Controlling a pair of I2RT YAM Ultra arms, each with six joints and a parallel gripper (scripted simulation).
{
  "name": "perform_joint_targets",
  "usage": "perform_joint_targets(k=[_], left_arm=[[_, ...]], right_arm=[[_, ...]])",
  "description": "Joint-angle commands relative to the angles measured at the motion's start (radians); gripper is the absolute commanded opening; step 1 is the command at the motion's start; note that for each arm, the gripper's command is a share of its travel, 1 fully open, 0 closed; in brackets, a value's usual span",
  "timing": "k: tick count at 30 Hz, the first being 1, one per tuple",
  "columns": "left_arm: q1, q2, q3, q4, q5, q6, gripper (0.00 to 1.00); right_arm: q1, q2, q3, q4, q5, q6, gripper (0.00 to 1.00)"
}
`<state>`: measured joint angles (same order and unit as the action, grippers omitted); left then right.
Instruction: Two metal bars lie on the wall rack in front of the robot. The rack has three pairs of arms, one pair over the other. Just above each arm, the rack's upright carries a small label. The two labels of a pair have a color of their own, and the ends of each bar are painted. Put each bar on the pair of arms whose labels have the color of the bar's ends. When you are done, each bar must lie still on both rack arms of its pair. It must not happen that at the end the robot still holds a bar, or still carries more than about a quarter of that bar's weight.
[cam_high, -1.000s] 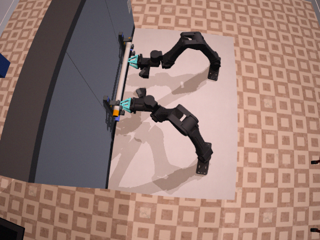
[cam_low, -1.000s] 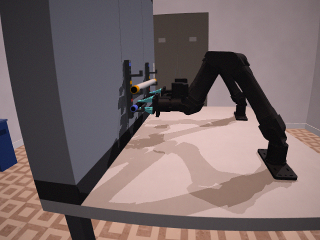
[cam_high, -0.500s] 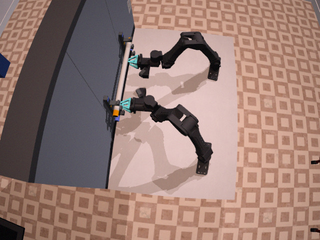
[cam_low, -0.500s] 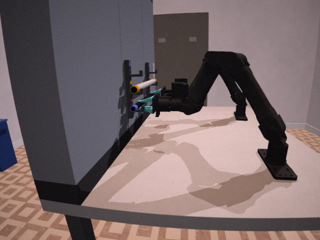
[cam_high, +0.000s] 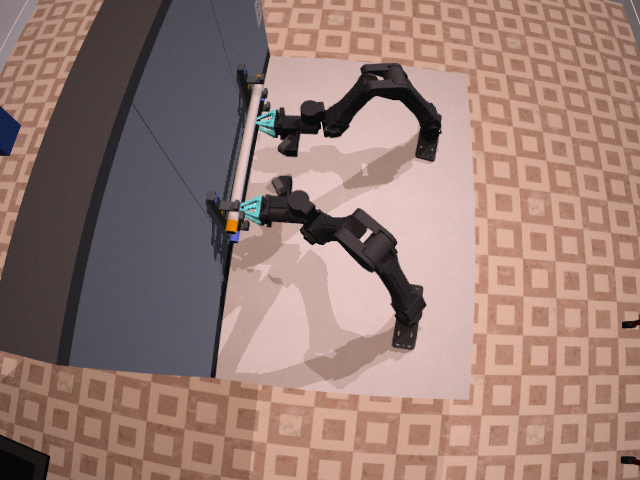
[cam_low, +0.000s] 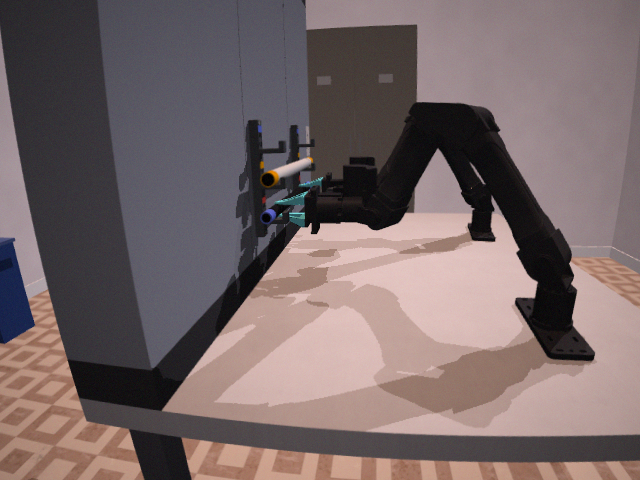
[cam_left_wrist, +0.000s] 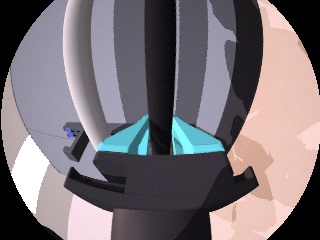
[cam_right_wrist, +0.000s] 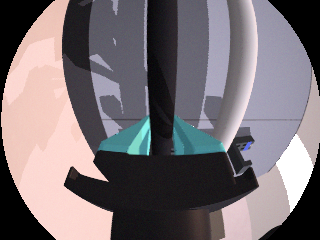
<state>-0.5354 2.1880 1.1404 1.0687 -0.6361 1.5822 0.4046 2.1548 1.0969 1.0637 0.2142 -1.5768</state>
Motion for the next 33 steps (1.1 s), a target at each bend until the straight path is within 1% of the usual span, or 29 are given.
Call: perform_joint_targets(k=[1, 33], left_arm=[[0.007, -0.003, 0.01, -0.026, 0.004, -0.008, 0.0], [0.004, -0.018, 0.002, -0.033, 0.0, -0.008, 0.0]], right_arm=[[-0.006, -0.002, 0.019, -0.036, -0.007, 0.003, 0.0], [-0.005, -0.019, 0.01, -0.043, -0.006, 0.003, 0.0]])
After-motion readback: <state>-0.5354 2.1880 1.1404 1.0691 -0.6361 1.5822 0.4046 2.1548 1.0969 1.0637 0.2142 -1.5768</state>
